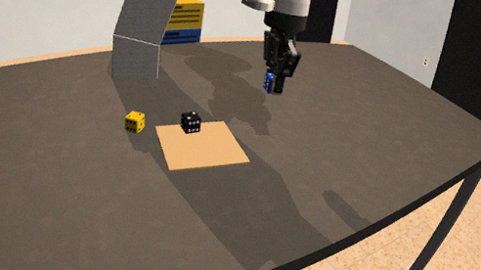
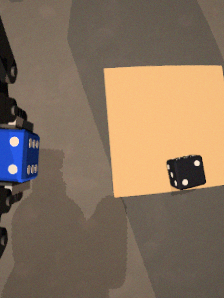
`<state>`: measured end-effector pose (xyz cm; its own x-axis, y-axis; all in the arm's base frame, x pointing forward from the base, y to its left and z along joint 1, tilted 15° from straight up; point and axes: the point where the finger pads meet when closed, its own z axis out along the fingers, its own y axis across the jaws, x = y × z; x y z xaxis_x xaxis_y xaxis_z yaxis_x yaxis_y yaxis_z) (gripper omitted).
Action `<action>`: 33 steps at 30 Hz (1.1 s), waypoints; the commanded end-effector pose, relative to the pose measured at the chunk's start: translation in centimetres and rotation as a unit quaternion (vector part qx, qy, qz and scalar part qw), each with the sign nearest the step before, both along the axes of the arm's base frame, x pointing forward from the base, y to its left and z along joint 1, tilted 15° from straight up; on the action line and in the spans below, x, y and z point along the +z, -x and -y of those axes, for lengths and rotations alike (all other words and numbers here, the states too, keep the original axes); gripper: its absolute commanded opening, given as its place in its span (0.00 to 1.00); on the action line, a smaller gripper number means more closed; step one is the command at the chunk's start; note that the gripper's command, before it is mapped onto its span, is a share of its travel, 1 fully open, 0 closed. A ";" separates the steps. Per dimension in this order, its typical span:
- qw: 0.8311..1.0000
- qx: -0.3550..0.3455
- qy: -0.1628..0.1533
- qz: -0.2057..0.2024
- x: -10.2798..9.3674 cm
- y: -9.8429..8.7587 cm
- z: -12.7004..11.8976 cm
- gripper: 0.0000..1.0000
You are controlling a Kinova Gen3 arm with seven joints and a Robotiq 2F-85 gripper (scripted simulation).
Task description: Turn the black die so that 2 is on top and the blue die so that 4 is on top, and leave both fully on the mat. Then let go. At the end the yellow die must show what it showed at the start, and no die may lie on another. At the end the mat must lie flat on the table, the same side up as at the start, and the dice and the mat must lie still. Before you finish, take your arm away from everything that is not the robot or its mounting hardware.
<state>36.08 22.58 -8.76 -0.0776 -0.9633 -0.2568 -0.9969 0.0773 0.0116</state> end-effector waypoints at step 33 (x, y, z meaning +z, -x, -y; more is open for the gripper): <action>0.993 0.108 0.000 0.038 -2.0 -7.0 12.9 0.26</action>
